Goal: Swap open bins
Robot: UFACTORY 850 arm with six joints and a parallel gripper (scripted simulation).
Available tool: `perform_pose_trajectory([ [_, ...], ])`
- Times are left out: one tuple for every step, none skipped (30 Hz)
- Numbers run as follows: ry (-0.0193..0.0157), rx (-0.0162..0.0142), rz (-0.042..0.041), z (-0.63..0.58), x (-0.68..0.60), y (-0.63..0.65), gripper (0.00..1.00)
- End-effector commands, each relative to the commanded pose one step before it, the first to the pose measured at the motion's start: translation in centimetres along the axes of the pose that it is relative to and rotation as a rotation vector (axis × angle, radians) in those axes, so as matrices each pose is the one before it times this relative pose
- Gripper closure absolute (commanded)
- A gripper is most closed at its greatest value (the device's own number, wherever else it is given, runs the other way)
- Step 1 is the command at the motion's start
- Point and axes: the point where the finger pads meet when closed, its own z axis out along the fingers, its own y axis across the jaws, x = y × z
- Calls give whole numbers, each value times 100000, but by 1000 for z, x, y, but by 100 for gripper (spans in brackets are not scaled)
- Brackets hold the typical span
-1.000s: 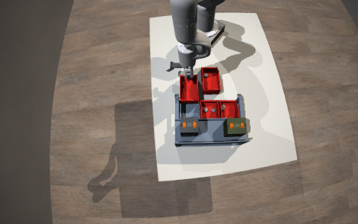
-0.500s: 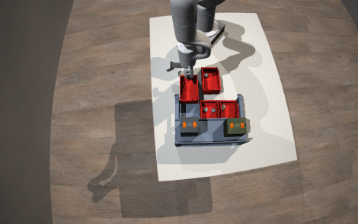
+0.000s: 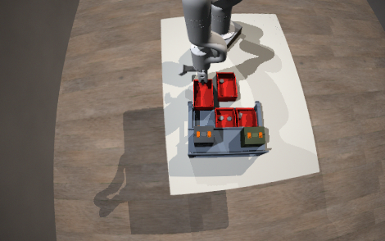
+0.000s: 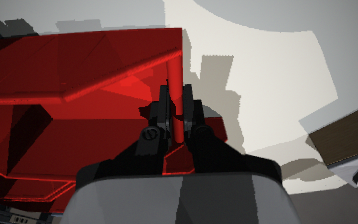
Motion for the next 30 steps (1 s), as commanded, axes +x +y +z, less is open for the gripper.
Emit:
perform_pose_trajectory([
  [4740,1127,-76,-4,8,648,100],
  [-1,0,0,0,0,153,100],
  [-2,1,0,0,-1,155,100],
  [3,-1,0,0,1,168,100],
  [-2,1,0,0,-1,161,100],
  [0,0,0,0,0,164,100],
  [0,0,0,0,0,0,100],
  [0,0,0,0,0,0,100],
  [1,-1,0,0,0,164,100],
  [-2,1,0,0,-1,152,100],
  [1,0,0,0,0,153,100],
  [1,0,0,0,0,143,100],
  [-1,1,0,0,-1,127,100],
  [0,0,0,0,0,116,100],
  [1,-1,0,0,1,106,100],
  [0,0,0,0,0,87,100],
  [0,0,0,0,0,69,100],
  [-1,0,0,0,0,52,100],
  [-1,0,0,0,0,37,100],
  [0,0,0,0,0,23,100],
  [0,0,0,0,0,13,100],
  [0,0,0,0,0,5,100],
  [0,0,0,0,0,1,100],
  [0,0,0,0,0,0,100],
  [0,0,0,0,0,0,100],
  [0,0,0,0,0,0,100],
  [0,0,0,0,0,0,100],
  [0,0,0,0,0,0,100],
  [0,0,0,0,0,0,100],
  [0,0,0,0,0,0,100],
])
